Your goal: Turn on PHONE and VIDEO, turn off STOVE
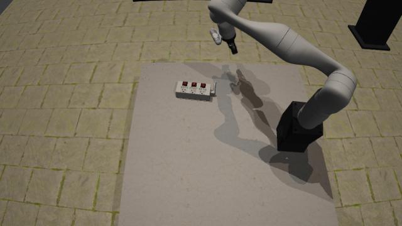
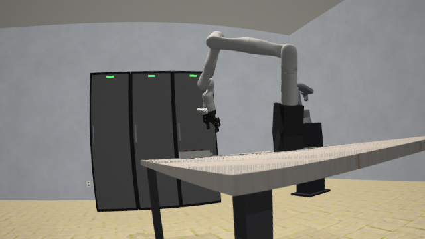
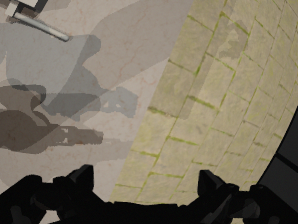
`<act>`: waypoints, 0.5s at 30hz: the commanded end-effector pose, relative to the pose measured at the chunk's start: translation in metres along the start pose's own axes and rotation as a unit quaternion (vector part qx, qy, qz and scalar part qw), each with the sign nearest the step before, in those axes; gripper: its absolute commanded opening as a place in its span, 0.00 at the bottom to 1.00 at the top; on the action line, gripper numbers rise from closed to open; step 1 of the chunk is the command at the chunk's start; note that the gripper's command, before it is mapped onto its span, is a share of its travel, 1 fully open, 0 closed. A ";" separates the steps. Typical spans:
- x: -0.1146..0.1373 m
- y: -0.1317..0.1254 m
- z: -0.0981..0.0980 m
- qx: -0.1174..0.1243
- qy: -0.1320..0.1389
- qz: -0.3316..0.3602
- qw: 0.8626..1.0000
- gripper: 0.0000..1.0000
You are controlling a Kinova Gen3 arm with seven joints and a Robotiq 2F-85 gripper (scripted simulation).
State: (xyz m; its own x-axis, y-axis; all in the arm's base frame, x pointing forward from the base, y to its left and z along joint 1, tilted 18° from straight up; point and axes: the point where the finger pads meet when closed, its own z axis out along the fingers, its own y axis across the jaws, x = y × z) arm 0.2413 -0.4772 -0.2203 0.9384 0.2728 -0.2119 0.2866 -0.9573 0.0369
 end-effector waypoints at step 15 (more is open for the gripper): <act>0.175 -0.068 -0.023 0.082 0.187 -0.343 0.917 1.00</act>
State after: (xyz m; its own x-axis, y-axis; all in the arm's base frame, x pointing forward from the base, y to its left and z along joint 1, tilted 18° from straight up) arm 0.3794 -0.3659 -0.2390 0.6196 0.7666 0.1686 0.7849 -0.6043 -0.1367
